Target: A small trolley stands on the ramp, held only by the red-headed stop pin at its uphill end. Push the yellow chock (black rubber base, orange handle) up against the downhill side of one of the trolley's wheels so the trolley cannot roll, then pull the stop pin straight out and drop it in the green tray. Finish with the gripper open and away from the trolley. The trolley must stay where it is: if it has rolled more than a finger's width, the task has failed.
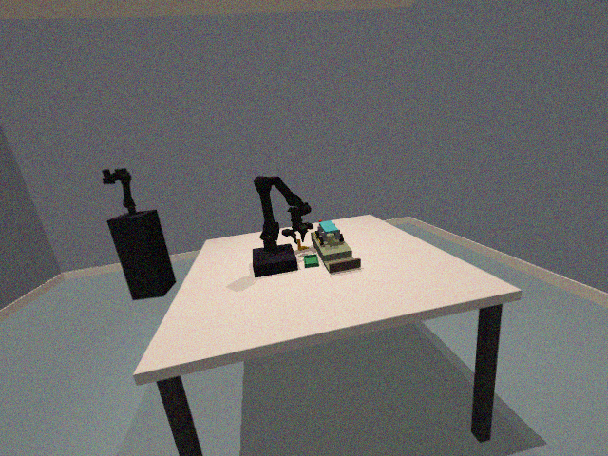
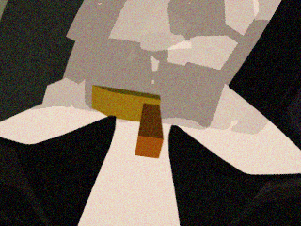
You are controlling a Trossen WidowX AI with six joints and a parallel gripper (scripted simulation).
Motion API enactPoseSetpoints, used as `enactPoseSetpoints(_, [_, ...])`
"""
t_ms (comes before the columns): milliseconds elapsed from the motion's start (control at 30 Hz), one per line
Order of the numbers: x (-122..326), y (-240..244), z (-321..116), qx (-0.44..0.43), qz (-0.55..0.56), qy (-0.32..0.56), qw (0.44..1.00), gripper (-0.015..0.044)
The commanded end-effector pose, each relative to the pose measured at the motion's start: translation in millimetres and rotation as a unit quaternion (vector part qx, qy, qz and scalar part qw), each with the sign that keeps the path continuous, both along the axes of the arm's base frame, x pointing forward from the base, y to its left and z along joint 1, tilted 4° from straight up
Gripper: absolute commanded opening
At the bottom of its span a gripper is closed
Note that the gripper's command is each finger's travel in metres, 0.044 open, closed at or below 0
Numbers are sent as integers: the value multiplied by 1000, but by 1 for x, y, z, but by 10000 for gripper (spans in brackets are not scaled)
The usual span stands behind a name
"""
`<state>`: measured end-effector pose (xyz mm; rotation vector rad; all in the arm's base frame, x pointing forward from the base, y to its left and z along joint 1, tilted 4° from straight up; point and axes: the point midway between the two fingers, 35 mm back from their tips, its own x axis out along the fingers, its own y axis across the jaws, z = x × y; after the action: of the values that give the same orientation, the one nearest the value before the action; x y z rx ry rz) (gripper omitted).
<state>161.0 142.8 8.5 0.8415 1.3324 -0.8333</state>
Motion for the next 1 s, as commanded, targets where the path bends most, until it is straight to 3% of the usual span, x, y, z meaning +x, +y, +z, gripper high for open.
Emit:
enactPoseSetpoints(0, [-3,-2,-9,-4,2,7,1000,190])
enactPoseSetpoints(367, [-3,-3,-16,-4,2,7,1000,190])
enactPoseSetpoints(500, [-1,-2,-13,-2,0,2,1000,85])
enactPoseSetpoints(833, [-1,-2,-13,-2,0,2,1000,0])
enactPoseSetpoints(967, [-2,-2,2,-4,2,5,1000,0])
